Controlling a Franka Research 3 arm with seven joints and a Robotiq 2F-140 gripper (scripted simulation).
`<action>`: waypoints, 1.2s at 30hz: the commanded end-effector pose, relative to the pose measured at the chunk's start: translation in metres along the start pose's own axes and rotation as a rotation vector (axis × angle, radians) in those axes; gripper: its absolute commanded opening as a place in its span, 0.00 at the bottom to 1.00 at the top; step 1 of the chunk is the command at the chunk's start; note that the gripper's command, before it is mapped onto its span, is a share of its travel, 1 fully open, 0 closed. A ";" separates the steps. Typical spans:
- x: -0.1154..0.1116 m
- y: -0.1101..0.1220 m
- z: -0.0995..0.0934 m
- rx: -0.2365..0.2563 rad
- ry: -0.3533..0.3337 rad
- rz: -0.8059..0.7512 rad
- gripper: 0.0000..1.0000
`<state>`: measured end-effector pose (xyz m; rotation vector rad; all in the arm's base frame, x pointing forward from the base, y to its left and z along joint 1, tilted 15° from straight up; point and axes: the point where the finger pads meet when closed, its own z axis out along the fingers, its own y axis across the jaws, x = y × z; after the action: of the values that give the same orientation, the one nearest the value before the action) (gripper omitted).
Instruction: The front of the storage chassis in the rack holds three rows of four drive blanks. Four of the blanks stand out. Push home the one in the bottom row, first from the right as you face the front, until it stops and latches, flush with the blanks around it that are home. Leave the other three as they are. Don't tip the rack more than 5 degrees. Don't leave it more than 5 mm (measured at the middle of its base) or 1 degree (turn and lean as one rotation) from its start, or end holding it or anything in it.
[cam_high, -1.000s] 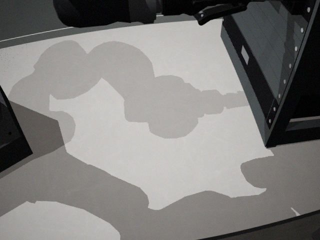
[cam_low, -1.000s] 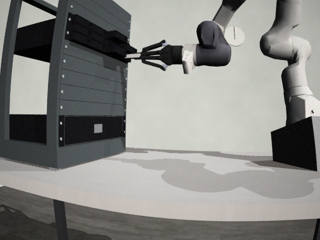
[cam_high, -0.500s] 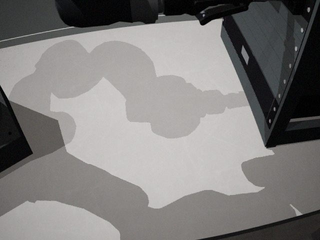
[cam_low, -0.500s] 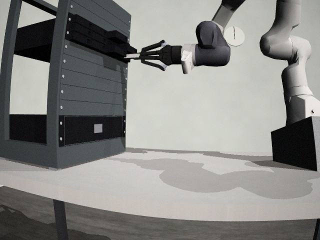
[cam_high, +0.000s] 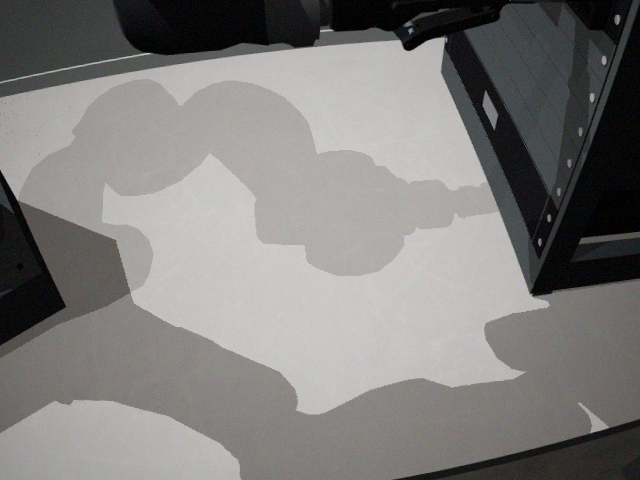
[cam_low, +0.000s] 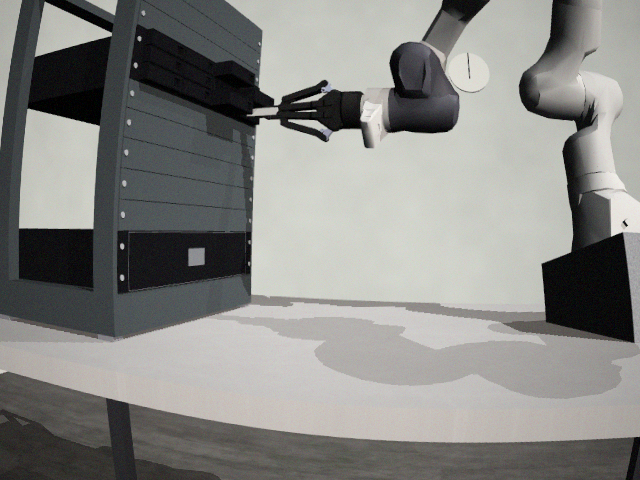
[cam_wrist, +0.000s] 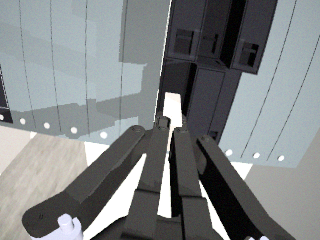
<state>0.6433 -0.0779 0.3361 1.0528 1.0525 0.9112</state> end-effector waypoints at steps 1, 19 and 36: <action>-0.001 -0.004 0.000 0.013 0.000 0.006 0.00; -0.001 -0.004 0.003 0.012 -0.001 0.006 0.00; -0.001 -0.005 0.004 0.012 -0.001 0.005 0.00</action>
<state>0.6471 -0.0788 0.3363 1.0519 1.0516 0.9119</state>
